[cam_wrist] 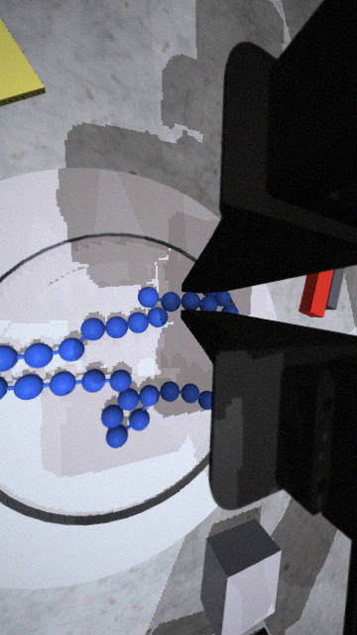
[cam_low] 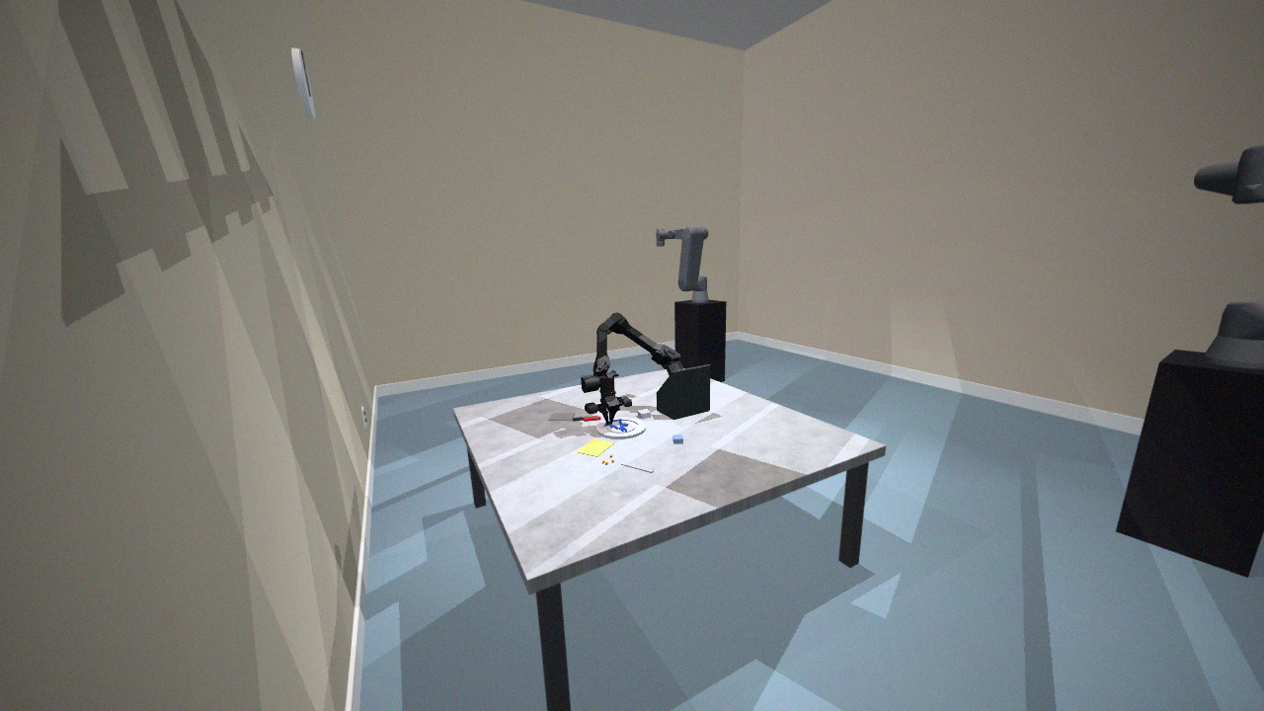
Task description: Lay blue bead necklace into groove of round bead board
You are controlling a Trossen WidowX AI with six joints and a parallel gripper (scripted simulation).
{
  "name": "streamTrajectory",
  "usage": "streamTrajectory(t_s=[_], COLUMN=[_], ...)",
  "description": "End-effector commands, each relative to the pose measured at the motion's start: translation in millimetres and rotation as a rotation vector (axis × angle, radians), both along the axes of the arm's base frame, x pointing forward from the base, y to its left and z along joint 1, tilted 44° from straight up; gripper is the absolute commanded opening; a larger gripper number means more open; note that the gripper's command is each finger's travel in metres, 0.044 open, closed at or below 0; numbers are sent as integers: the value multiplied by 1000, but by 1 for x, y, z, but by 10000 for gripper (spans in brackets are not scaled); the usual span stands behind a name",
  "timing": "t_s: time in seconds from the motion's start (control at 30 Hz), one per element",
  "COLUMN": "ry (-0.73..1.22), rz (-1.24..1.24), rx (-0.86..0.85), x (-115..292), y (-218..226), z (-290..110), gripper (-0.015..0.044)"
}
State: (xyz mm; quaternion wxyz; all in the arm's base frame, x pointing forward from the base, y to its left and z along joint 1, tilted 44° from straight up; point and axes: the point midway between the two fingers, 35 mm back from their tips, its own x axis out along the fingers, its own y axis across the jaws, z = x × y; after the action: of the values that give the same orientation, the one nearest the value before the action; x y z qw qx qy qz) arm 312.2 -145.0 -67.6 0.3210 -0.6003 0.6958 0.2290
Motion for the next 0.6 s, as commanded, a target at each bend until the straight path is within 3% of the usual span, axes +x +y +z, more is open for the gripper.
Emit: streamTrajectory(t_s=[0.0, 0.57], ry=[-3, -4], rz=[2, 2], rx=[-6, -6], x=[1, 22], y=[2, 0], z=[3, -1], gripper=[0, 0])
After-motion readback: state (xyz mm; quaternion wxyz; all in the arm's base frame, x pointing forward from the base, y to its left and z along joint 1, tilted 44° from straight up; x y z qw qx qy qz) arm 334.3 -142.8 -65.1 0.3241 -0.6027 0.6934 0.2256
